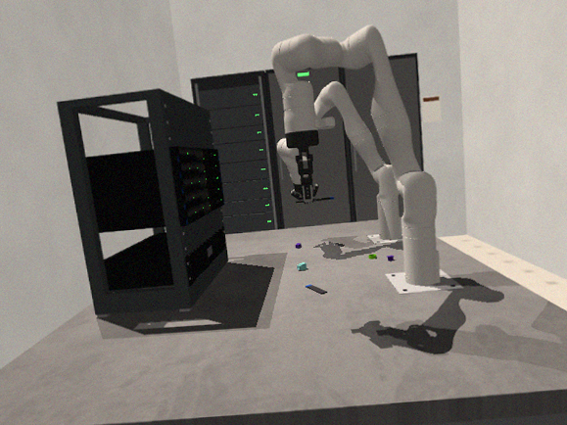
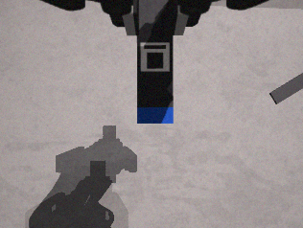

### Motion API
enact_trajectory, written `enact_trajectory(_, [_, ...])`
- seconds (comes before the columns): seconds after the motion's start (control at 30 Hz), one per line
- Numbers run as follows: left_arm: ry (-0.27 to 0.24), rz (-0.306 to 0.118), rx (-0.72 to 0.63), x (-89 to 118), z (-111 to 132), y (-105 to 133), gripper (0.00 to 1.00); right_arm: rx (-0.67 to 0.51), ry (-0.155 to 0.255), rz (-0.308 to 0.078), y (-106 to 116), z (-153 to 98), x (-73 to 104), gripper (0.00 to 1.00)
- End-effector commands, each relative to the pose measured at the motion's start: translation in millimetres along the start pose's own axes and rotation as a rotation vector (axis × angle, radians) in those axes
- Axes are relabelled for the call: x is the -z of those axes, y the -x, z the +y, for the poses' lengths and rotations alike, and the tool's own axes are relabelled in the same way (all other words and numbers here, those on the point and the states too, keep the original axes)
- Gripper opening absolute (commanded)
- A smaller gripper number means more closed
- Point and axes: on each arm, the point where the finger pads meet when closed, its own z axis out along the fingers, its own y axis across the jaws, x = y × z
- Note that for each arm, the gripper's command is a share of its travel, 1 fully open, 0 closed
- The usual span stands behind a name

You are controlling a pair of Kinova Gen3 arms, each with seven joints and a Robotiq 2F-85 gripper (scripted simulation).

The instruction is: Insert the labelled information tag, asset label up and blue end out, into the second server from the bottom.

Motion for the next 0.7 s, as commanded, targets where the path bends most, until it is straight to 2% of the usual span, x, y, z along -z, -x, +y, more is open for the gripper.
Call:
enact_trajectory(0.0, [0.001, -0.001, 0.0, 0, 0, 0, 0.192, 0.09, -0.029, 0.055, 10, 0, 3.9, 0.263])
enact_trajectory(0.43, [0.001, -0.001, 0.0, 0, 0, 0, 0.192, 0.509, -0.171, 0.327, 56, -2, 31.0, 0.263])
enact_trajectory(0.5, [0.001, -0.001, 0.0, 0, 0, 0, 0.192, 0.509, -0.171, 0.327, 56, -2, 31.0, 0.263])
enact_trajectory(0.67, [0.001, -0.001, 0.0, 0, 0, 0, 0.192, 0.663, -0.227, 0.442, 74, -1, 44.8, 0.263])
